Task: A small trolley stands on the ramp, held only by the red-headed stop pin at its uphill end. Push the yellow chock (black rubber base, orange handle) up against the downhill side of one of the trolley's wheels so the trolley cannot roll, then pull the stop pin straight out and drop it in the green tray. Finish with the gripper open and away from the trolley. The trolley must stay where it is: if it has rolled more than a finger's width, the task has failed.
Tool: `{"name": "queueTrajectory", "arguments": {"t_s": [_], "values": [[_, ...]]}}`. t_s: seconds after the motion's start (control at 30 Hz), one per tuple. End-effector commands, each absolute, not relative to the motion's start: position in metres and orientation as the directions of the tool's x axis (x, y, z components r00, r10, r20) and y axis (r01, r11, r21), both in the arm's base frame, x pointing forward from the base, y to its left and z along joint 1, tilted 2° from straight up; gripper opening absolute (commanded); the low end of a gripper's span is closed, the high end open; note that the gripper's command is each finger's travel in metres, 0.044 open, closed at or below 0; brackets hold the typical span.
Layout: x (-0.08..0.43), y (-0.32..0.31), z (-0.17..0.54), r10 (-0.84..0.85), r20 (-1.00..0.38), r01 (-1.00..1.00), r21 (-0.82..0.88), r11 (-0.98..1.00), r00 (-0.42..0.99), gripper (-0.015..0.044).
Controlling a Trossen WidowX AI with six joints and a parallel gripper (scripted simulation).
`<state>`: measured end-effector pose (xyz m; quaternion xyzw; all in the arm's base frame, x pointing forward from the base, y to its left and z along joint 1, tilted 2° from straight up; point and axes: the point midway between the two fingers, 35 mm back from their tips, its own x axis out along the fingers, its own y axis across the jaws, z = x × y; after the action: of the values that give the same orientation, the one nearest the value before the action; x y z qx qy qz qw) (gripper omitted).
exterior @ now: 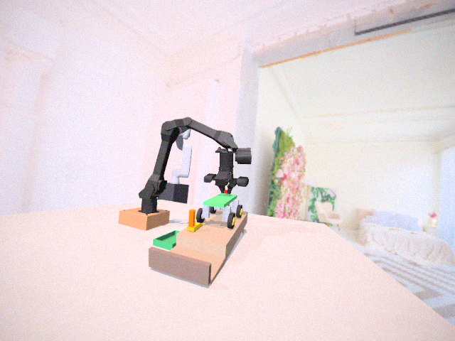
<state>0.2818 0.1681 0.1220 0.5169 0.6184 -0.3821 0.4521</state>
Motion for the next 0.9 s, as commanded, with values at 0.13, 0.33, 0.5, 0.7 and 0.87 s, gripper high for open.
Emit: {"name": "queueTrajectory", "arguments": {"t_s": [0.13,0.33,0.5,0.7,0.87], "values": [[0.282,0.167,0.130,0.297,-0.953,0.984,0.000,0.177,-0.053,0.0000],[0.283,0.166,0.134,0.297,-0.953,0.984,0.000,0.177,-0.053,0.0000],[0.283,0.165,0.137,0.297,-0.953,0.984,0.000,0.177,-0.053,0.0000],[0.283,0.164,0.141,0.297,-0.953,0.984,0.000,0.177,-0.053,0.0000],[0.283,0.164,0.144,0.297,-0.953,0.984,0.000,0.177,-0.053,0.0000]]}}
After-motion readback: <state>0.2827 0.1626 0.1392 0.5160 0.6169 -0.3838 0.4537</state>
